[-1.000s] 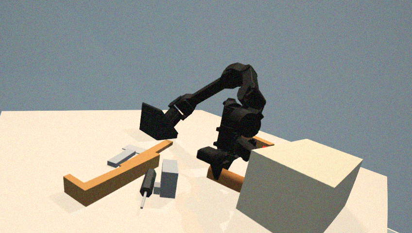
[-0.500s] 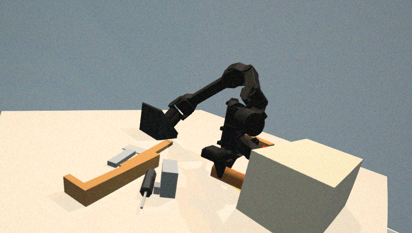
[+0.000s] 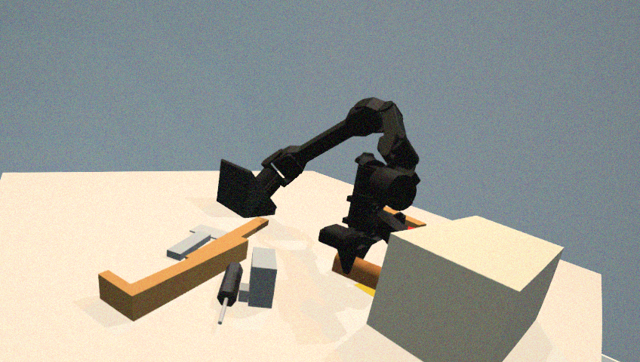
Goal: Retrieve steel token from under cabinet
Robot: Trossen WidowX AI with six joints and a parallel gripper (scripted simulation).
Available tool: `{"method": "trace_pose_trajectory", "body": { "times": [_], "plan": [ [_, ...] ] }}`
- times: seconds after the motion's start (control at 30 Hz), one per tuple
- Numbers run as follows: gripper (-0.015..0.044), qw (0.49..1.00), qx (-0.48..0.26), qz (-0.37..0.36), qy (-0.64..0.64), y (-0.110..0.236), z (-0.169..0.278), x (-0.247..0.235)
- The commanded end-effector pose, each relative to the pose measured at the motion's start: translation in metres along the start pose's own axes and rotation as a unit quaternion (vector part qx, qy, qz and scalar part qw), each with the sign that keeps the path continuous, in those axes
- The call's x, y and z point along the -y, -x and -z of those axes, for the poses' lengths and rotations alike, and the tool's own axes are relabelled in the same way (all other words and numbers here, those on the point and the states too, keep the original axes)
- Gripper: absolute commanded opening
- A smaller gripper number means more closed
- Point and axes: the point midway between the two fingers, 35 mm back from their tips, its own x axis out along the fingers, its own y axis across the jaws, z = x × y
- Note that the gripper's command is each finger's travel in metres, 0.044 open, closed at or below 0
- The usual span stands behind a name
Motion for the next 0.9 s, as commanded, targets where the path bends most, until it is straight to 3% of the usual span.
{"method": "trace_pose_trajectory", "body": {
  "times": [0.0, 0.87],
  "plan": [
    [0.0, 1.0, 0.001, -0.003, 0.002, -0.001, 0.0, -0.003],
    [0.0, 1.0, 0.001, -0.003, 0.002, -0.001, 0.024, -0.001]
  ]
}}
